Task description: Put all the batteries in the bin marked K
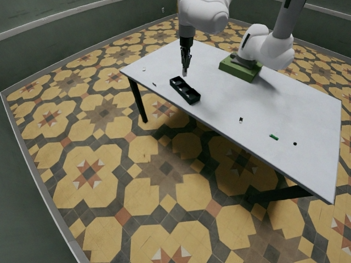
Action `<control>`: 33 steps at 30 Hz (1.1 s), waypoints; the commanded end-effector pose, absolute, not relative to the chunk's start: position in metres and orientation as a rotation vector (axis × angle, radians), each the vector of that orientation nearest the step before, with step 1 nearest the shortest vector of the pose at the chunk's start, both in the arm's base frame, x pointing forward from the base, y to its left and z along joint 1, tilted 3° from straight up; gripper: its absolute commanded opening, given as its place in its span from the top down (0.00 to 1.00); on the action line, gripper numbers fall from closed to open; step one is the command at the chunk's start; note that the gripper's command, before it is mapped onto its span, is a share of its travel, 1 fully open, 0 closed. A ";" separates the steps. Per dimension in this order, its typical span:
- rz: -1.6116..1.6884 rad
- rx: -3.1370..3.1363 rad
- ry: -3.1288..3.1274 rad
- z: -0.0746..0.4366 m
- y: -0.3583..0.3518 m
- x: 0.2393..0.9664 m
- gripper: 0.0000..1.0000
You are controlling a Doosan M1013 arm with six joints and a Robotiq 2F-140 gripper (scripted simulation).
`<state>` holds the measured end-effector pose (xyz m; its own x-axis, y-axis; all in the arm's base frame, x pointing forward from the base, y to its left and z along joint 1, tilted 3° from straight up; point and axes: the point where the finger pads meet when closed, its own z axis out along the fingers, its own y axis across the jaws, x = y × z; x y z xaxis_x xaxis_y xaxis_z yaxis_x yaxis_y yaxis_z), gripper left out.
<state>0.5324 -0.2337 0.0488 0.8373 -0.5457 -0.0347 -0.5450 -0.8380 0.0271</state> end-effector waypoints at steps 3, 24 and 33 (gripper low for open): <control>-0.062 2.996 -0.889 0.035 -0.269 0.544 0.85; -0.062 2.996 -0.889 -0.010 -0.279 0.545 0.85; -0.062 2.996 -0.889 -0.028 -0.279 0.544 0.85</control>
